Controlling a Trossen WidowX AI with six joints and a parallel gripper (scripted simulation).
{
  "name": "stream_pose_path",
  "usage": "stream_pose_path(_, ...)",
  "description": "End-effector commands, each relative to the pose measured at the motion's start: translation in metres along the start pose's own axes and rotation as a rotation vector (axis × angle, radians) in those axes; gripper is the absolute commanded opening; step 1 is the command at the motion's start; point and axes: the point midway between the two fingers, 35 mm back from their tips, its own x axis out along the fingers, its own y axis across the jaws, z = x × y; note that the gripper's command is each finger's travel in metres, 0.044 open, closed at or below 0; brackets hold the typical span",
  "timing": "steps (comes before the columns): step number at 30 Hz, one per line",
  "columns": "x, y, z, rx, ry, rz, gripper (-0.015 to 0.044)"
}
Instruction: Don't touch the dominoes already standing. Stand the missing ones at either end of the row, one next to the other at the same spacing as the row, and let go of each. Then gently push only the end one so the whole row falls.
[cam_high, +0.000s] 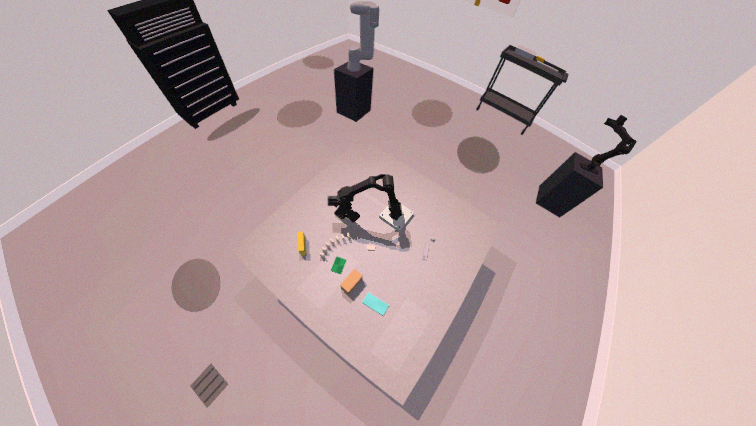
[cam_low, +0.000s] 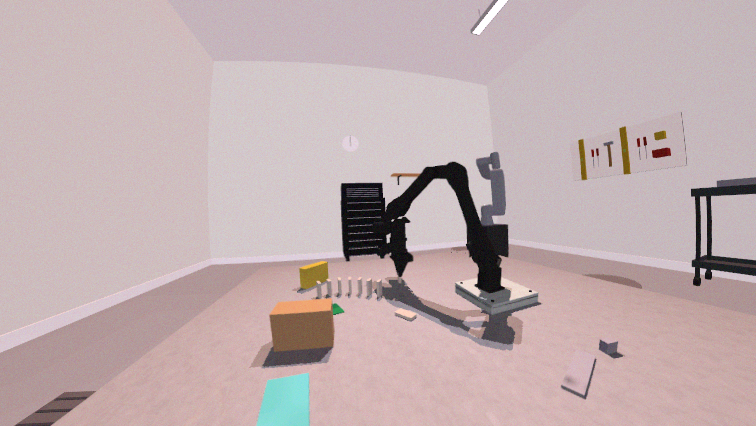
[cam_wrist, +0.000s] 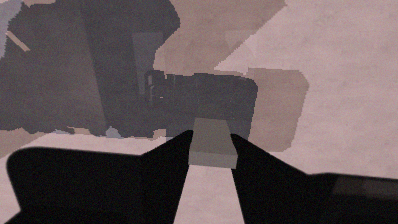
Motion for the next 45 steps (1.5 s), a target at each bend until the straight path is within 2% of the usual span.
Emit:
stream_pose_path(1,0.0,-0.001,0.0,0.001,0.001,-0.004,0.0107)
stream_pose_path(5,-0.009,-0.002,0.002,0.001,0.001,-0.004,0.0107)
stream_pose_path(14,-0.132,0.0,0.001,0.0,0.0,0.0,0.0107)
stream_pose_path(21,-0.134,0.008,0.006,0.034,0.0,0.0,0.0107)
stream_pose_path(31,-0.134,0.125,0.061,0.515,-0.002,0.007,0.0107)
stream_pose_path(40,-0.133,0.127,0.062,0.524,-0.002,0.007,0.0107)
stream_pose_path(45,-0.113,0.126,0.066,0.524,-0.003,0.007,0.0107)
